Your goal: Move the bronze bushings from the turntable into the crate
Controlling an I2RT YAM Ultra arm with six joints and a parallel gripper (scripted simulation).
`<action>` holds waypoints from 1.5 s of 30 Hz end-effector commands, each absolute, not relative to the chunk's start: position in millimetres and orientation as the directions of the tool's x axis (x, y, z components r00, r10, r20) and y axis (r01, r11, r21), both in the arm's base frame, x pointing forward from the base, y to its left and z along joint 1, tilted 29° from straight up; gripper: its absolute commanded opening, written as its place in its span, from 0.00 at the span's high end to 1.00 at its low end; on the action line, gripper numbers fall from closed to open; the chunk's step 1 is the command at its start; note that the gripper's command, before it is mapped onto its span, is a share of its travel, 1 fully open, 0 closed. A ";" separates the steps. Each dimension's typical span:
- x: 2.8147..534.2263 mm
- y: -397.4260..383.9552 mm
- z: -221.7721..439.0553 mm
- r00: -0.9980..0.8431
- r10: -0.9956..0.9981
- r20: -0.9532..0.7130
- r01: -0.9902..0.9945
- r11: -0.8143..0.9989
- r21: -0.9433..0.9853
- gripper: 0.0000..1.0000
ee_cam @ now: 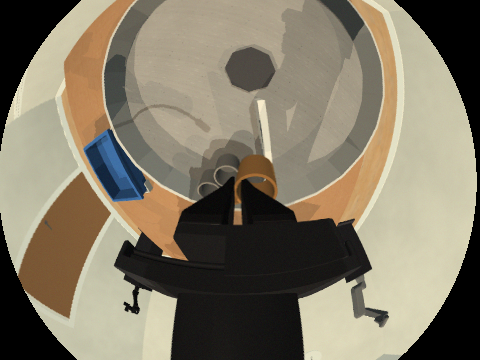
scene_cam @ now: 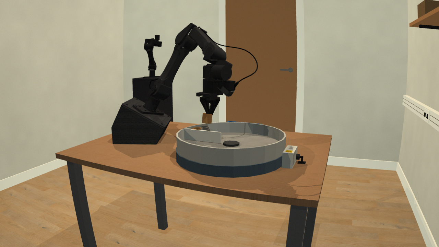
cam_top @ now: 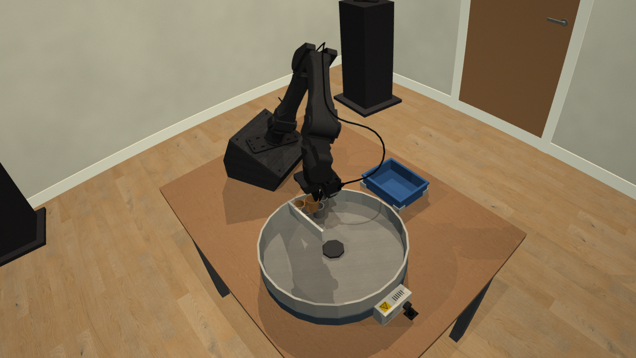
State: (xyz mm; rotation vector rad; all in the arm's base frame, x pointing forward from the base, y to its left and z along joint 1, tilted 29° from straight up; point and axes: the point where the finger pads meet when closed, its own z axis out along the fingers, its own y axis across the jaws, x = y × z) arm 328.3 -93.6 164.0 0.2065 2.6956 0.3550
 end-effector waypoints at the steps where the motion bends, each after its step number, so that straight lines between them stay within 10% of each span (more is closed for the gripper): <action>1: 331.5 -100.5 187.8 -0.876 0.193 -0.441 0.081 0.962 0.261 1.00; 45: 329.0 43.3 219.9 -0.872 0.197 -0.448 0.075 0.959 0.274 1.00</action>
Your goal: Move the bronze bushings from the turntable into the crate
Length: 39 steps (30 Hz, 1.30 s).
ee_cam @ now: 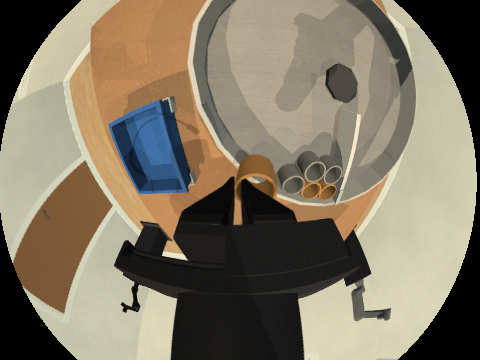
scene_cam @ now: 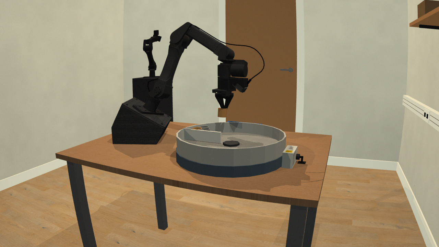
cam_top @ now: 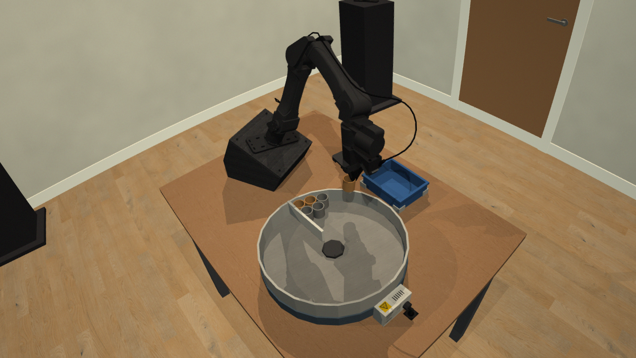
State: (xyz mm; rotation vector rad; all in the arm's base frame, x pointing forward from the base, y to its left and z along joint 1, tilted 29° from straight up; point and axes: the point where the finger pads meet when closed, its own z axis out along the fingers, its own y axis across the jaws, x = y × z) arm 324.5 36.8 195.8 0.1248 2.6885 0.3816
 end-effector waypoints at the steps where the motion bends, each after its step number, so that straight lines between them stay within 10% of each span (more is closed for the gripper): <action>1: 328.0 50.6 221.3 -0.873 0.197 -0.445 0.076 0.958 0.276 1.00; 39: 317.3 237.2 261.8 -0.883 0.205 -0.422 0.080 0.952 0.294 1.00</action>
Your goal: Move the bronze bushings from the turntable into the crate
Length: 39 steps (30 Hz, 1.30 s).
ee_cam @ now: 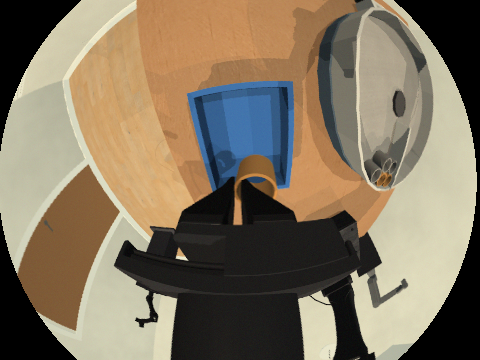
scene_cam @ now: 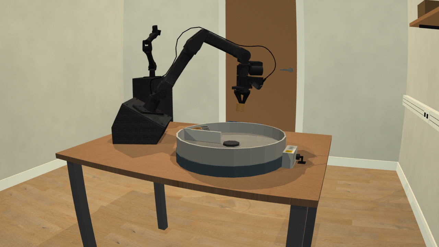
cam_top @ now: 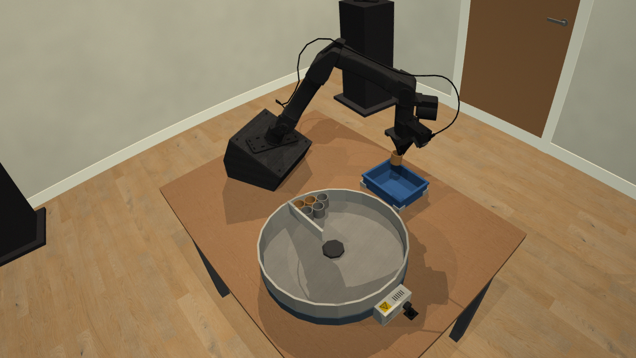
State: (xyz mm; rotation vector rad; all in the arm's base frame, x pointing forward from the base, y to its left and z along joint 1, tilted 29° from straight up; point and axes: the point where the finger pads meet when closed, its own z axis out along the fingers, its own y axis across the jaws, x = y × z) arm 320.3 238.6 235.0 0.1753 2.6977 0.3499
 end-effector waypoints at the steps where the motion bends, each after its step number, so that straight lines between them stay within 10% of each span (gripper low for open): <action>1: 317.8 238.3 260.1 -0.885 0.204 -0.420 0.081 0.953 0.291 1.00; 39: 319.1 237.8 261.1 -0.883 0.208 -0.421 0.085 0.953 0.292 1.00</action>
